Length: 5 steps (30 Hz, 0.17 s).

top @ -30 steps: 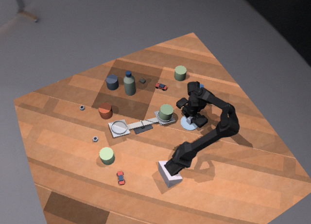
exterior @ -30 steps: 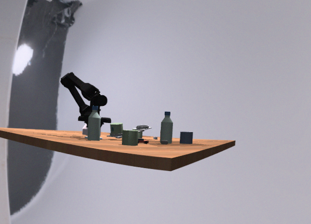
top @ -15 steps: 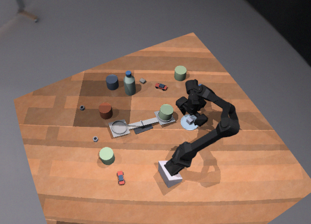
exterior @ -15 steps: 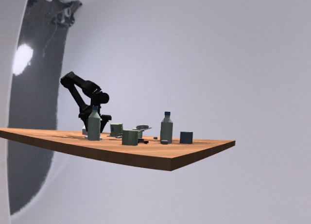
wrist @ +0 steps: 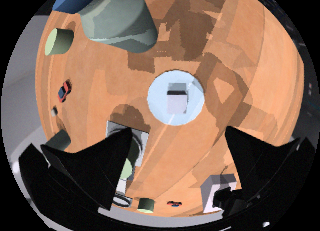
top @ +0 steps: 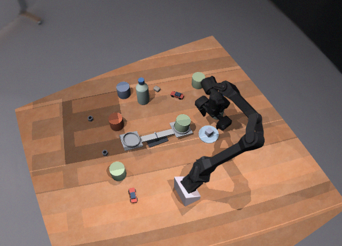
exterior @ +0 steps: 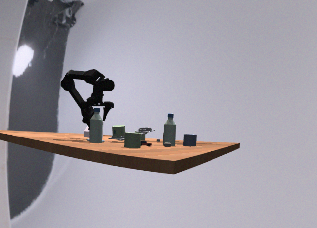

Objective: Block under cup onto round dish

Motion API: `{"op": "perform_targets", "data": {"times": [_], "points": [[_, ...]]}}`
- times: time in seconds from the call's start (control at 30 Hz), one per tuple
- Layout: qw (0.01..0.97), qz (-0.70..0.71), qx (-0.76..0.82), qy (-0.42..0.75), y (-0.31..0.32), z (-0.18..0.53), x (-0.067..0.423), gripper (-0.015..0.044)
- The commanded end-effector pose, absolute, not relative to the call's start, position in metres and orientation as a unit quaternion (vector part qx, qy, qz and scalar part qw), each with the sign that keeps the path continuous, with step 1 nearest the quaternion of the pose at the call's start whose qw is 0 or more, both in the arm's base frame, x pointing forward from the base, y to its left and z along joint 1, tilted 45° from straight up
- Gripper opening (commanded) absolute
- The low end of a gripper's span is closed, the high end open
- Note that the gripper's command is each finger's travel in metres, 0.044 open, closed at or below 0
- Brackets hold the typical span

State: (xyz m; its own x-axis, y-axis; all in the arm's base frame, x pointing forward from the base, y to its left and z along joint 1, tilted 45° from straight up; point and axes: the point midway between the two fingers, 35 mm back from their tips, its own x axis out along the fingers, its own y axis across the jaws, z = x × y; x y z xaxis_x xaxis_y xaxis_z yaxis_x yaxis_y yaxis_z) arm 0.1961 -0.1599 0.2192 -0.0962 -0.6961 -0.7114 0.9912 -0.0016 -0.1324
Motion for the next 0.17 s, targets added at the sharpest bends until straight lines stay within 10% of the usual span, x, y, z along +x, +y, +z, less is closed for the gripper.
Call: {"op": "perform_targets", "data": {"times": [0.0, 0.13], "points": [[0.629, -0.671, 0.231, 0.317, -0.1588, 0.2212, 0.195, 0.044], [0.629, -0.671, 0.231, 0.317, -0.1588, 0.2212, 0.195, 0.044]]}}
